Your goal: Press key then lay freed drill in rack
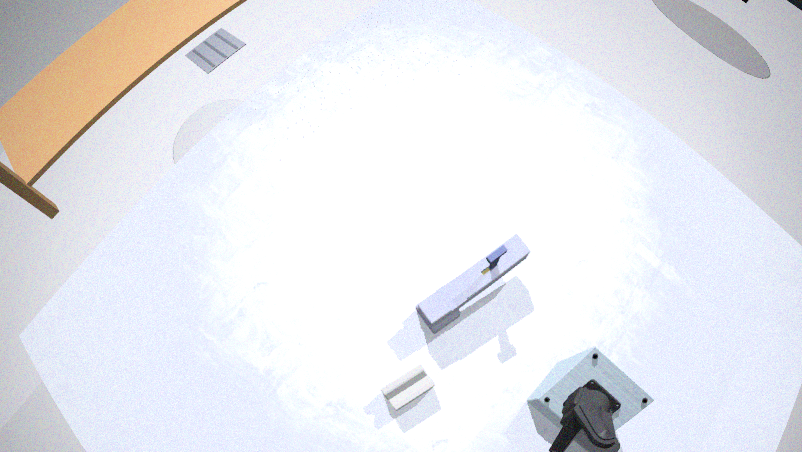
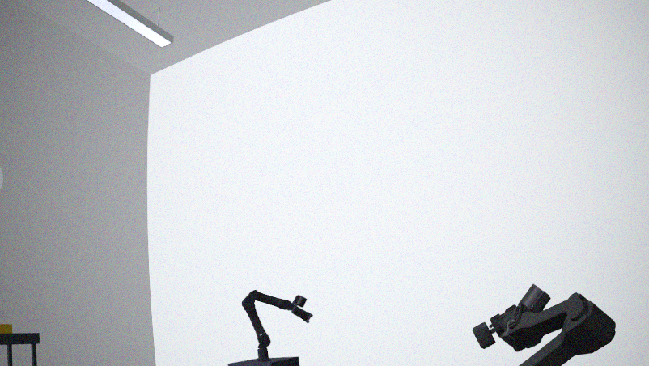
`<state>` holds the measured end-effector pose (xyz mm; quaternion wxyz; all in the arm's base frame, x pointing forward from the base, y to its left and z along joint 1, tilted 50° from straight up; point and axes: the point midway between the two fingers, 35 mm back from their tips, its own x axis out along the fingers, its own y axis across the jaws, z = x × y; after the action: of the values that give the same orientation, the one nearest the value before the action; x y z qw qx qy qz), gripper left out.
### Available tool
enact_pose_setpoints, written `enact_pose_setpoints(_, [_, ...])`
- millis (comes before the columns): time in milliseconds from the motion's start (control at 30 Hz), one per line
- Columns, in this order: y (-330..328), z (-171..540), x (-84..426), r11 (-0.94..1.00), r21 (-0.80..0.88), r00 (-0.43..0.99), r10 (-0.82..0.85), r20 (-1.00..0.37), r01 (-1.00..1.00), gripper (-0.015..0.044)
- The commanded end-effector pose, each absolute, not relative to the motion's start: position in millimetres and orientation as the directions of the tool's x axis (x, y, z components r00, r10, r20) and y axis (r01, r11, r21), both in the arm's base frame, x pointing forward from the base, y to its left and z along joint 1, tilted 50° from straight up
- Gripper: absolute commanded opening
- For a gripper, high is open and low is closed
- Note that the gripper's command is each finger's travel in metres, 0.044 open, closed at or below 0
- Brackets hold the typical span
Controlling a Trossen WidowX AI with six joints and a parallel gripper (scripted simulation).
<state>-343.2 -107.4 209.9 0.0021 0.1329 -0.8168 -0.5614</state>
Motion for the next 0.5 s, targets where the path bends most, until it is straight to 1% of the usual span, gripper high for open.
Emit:
enact_pose_setpoints(0, [-146.8,195.9,-334.3,0.186,0.94,-0.919,-0.33,-0.215,-0.287,0.0])
enact_pose_setpoints(167, [-197.1,172.2,-313.7,-0.045,0.94,-0.829,-0.459,-0.32,-0.338,0.0])
enact_pose_setpoints(300, [-231.7,154.4,-293.7,-0.233,0.913,-0.736,-0.54,-0.408,-0.335,0.0])
enact_pose_setpoints(367, [-254.5,141.9,-275.7,-0.36,0.882,-0.661,-0.587,-0.467,-0.303,0.0])
enact_pose_setpoints(467, [-288.5,121.4,-240.1,-0.549,0.811,-0.522,-0.641,-0.563,-0.201,0.0])
